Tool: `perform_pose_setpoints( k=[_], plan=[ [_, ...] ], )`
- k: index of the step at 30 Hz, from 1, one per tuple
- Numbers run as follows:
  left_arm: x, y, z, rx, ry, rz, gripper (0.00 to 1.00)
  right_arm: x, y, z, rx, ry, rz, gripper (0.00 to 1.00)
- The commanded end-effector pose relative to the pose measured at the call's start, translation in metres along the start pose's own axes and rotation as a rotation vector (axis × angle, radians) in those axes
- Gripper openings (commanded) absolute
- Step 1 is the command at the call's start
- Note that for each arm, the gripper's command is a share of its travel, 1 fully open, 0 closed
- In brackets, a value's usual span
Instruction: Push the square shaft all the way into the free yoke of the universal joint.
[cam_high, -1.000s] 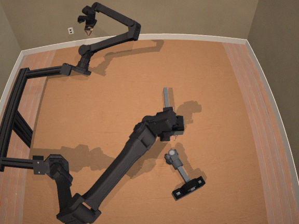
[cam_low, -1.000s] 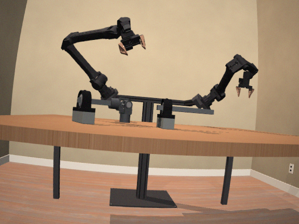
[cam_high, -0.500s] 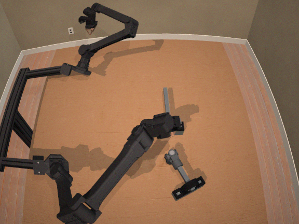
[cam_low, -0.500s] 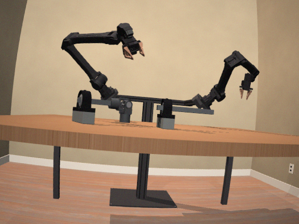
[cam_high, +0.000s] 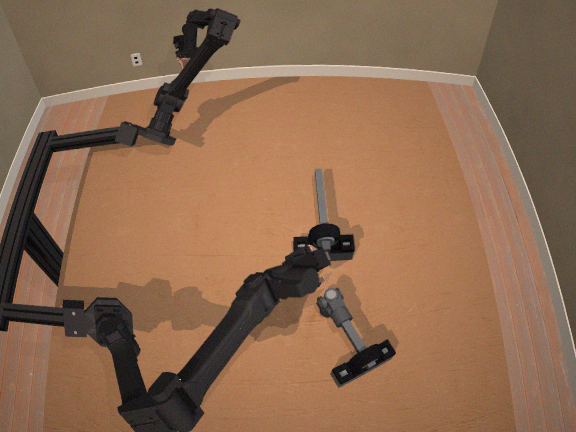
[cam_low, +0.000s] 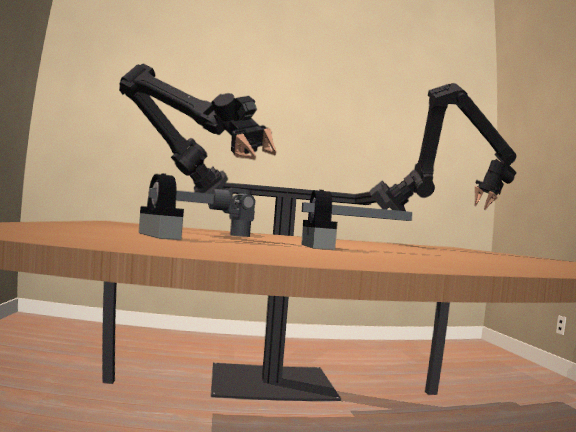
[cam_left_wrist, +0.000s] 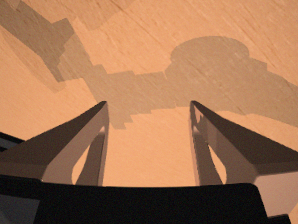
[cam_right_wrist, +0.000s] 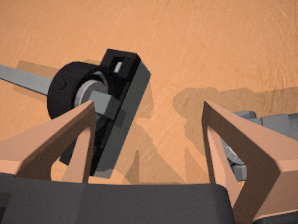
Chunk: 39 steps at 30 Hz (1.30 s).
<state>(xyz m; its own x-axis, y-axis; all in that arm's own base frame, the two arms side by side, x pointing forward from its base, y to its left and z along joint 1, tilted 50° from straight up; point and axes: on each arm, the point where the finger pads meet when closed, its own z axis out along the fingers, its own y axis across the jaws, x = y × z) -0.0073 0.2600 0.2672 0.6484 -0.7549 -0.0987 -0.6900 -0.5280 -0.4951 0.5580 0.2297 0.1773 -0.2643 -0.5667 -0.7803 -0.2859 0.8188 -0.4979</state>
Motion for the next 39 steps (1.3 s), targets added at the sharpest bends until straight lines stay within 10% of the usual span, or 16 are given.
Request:
perform_pose_setpoints(
  k=[1,11,26,39],
  plan=[
    [-0.007,-0.036,0.005,-0.013,0.009,0.213,0.47,0.022,-0.021,0.011,0.029,-0.049,-0.125,0.63],
    [0.021,-0.107,0.044,-0.062,0.061,0.646,0.47,0.060,-0.038,0.008,0.024,-0.141,-0.266,0.63],
    [0.153,-0.226,0.102,-0.061,0.071,1.367,0.47,0.090,-0.089,0.016,0.117,-0.194,-0.348,0.63],
    [0.350,-0.279,0.131,0.032,0.037,2.117,0.47,0.124,-0.100,0.026,0.132,-0.103,-0.311,0.63]
  ],
)
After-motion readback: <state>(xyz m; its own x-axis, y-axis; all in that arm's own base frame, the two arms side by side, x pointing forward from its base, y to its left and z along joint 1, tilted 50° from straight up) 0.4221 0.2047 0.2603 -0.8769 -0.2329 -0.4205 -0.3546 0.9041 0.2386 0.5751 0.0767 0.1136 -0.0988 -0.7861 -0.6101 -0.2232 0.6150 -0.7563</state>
